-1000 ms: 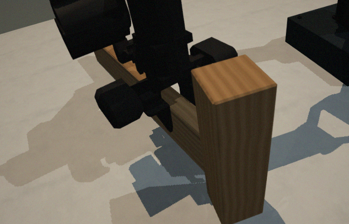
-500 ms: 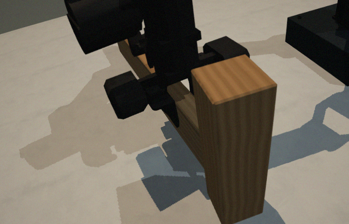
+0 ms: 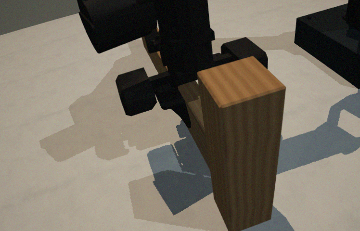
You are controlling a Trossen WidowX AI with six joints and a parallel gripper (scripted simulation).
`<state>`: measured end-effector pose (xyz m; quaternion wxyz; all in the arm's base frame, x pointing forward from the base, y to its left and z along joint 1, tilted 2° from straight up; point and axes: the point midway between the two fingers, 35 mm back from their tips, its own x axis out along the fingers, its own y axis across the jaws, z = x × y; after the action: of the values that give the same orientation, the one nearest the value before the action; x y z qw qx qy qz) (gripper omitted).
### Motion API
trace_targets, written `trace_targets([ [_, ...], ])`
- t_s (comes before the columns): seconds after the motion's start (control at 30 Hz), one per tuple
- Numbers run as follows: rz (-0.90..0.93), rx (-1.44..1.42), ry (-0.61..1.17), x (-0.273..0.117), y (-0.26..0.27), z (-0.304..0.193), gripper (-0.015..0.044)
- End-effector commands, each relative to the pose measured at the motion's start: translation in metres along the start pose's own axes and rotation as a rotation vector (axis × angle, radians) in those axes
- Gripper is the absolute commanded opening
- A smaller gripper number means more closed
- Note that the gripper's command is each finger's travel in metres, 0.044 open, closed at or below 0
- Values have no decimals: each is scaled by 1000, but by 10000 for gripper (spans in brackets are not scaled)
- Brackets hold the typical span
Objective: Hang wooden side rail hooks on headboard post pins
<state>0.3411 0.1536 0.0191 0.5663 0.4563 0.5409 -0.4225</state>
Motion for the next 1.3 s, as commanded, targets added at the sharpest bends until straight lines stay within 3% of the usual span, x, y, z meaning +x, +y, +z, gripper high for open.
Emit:
trace_targets([
  [0.0,0,-7,0,0,0,0,0],
  [1.27,-2,37,1,-5,0,0,0],
])
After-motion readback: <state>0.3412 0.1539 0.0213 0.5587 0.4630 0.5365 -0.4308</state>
